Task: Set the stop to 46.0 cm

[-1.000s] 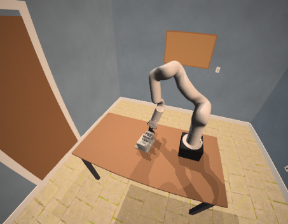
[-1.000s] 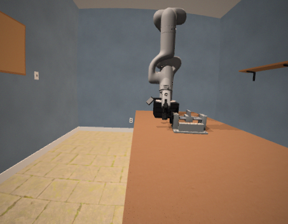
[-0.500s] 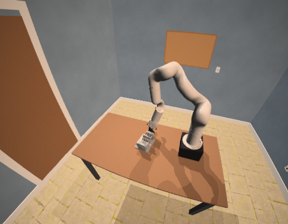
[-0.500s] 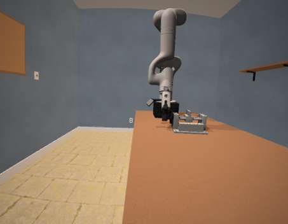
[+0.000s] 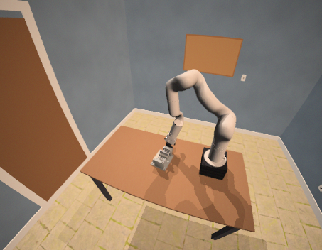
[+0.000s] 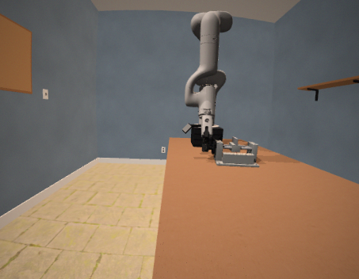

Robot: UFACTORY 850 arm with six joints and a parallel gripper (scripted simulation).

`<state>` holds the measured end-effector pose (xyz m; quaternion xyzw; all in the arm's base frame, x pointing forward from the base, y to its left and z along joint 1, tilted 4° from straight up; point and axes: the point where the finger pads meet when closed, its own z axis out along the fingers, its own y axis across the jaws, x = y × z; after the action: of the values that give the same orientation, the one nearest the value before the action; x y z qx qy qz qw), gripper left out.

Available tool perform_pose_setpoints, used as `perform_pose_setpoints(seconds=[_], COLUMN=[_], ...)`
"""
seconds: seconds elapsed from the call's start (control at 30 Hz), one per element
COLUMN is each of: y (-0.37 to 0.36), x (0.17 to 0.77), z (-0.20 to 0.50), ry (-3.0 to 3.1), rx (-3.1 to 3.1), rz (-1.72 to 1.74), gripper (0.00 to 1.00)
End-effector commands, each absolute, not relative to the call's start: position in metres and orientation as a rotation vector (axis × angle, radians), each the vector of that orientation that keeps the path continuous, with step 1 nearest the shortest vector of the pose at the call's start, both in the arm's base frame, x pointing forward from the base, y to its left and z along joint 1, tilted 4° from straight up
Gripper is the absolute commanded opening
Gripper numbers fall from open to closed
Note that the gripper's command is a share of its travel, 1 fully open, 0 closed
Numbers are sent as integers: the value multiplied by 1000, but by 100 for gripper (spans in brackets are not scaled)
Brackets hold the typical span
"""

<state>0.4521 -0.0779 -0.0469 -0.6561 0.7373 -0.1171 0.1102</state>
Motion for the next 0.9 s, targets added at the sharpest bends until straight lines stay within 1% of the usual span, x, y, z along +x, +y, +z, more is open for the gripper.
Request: perform_pose_setpoints(seconds=[0.0,0.87], y=[-78,-78], x=[452,452], z=[-48,-50], ry=[2166,2166], rx=[-1928,-1928], rz=[-345,-345], gripper=[6,6])
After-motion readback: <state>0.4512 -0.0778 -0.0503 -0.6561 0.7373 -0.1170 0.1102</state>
